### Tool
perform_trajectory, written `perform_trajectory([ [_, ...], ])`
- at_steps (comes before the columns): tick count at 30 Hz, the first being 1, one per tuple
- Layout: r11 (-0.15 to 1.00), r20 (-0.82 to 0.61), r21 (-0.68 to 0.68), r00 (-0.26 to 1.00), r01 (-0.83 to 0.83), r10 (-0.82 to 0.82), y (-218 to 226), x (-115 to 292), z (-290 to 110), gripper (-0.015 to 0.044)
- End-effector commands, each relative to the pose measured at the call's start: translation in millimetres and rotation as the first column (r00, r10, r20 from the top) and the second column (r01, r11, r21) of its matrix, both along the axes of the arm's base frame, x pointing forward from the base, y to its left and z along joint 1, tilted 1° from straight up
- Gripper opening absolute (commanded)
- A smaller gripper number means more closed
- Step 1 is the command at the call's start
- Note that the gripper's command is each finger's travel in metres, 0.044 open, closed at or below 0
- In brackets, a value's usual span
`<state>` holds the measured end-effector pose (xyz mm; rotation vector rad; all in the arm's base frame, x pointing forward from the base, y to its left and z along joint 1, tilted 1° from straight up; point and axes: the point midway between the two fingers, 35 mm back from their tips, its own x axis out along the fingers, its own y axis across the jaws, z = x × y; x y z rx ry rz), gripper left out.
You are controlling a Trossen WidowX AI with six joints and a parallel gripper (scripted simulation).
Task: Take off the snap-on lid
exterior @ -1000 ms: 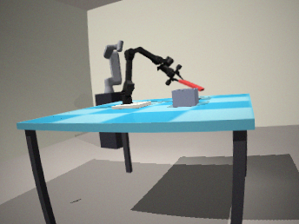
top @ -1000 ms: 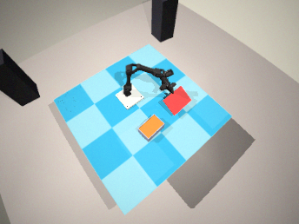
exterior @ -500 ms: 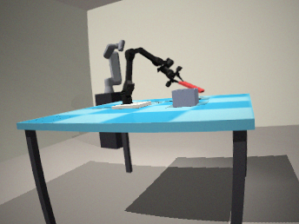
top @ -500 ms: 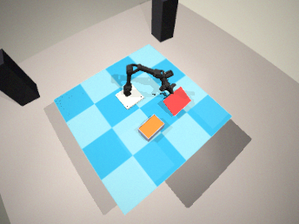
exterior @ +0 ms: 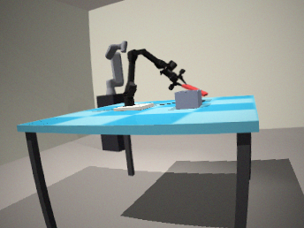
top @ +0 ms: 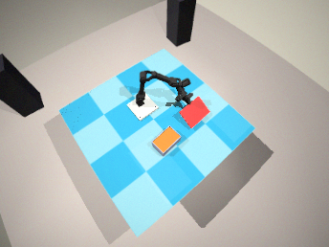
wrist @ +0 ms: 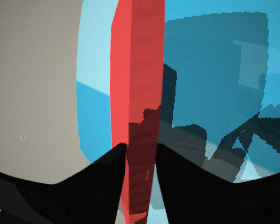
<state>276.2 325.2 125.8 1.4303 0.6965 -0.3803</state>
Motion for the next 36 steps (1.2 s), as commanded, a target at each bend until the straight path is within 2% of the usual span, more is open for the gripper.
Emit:
perform_trajectory([
  [1, 1.0, 0.005, 0.002, 1.0, 0.007, -0.007, -1, 1, -3, 0.0],
  [36, 1.0, 0.005, 0.002, 1.0, 0.007, -0.007, -1, 1, -31, 0.0],
])
